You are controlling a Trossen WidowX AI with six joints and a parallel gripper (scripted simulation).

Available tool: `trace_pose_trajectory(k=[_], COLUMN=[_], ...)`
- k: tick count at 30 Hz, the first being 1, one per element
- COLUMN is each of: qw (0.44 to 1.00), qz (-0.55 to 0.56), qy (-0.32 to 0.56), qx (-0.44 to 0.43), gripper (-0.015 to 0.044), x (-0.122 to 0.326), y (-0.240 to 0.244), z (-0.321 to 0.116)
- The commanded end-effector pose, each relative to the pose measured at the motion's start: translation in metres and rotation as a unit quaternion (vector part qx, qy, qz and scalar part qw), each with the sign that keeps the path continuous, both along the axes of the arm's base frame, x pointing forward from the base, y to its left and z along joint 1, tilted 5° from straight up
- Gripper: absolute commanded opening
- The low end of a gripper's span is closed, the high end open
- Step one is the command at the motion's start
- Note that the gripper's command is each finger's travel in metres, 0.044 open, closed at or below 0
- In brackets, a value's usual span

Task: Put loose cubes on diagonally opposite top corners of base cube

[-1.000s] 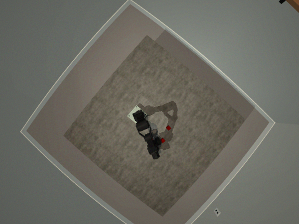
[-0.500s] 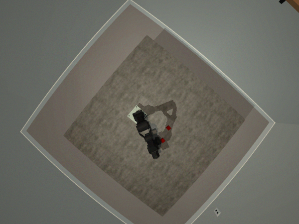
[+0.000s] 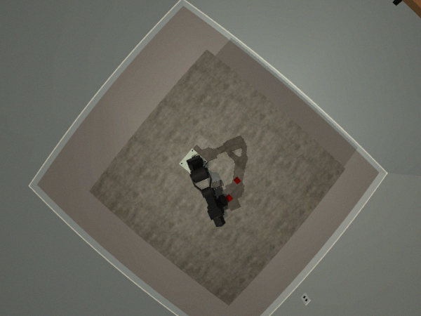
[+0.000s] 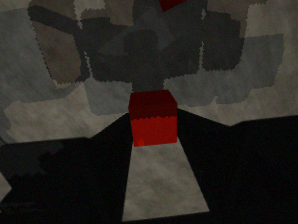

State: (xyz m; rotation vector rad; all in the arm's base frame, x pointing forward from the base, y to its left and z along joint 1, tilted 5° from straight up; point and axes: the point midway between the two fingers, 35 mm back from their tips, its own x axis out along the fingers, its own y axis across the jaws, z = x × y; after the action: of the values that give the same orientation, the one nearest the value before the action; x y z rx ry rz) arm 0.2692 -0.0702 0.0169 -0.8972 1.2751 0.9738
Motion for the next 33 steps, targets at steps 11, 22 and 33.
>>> trace_pose_trajectory(k=[11,22,33], qw=[1.0,1.0,0.994], qz=[0.002,0.002,-0.112], qy=[-0.004,-0.004,0.005], qx=[-0.004,-0.004,0.0], gripper=[0.0105,0.0105,0.0105], x=[0.0,-0.005,0.003], y=[-0.005,-0.006,0.019], z=[0.047,0.074,0.071])
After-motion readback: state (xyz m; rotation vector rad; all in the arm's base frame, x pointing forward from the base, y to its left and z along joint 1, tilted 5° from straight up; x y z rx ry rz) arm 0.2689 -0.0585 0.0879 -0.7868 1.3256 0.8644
